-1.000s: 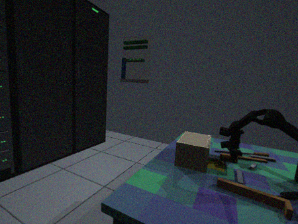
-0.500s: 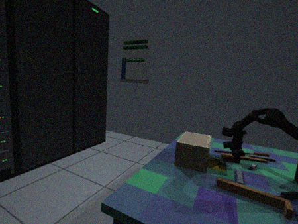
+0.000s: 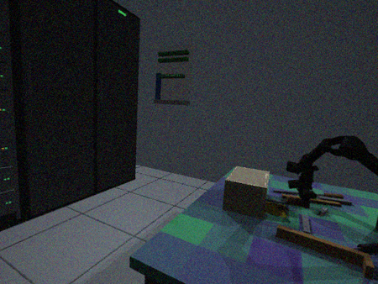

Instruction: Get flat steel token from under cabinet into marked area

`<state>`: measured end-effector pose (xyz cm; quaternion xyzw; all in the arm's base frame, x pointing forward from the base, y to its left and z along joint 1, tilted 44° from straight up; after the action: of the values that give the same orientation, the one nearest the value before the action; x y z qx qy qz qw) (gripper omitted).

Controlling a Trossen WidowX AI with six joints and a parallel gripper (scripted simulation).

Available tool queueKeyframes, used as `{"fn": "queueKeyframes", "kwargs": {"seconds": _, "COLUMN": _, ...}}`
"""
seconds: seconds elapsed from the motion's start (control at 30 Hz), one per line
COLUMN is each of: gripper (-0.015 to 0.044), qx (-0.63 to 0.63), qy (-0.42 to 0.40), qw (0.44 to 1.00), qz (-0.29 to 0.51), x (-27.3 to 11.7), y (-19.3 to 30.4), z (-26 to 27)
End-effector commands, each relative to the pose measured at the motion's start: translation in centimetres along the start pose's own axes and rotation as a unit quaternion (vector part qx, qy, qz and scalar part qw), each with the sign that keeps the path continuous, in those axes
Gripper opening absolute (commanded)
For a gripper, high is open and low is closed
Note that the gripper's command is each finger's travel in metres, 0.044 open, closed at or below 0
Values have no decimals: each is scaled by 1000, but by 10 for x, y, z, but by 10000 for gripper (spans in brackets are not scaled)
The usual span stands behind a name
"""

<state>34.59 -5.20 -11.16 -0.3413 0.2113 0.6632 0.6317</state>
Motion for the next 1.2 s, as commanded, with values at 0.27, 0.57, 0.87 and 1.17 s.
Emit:
{"fn": "queueKeyframes", "kwargs": {"seconds": 0.27, "gripper": 0, "qx": -1, "qy": 0, "qw": 1000, "qz": 1, "x": 1, "y": 16, "z": -1}}
{"fn": "queueKeyframes", "kwargs": {"seconds": 0.57, "gripper": 0, "qx": -1, "qy": 0, "qw": 1000, "qz": 2, "x": 1, "y": 28, "z": -2}}
{"fn": "queueKeyframes", "kwargs": {"seconds": 0.87, "gripper": 0, "qx": -1, "qy": 0, "qw": 1000, "qz": 2, "x": 1, "y": 40, "z": -3}}
{"fn": "queueKeyframes", "kwargs": {"seconds": 1.17, "gripper": 0, "qx": -1, "qy": 1, "qw": 1000, "qz": 2, "x": 1, "y": 53, "z": -4}}
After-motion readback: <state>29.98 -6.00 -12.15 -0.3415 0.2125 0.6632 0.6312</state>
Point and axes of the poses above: the point midway between the two fingers, 35 mm back from their tips, its own x axis out along the fingers, its own z axis across the jaws, y = z × x, the point moved 5 cm from there along -x, back along the fingers, and after that the axes turned 1 degree about x, right-handed, at the moved point
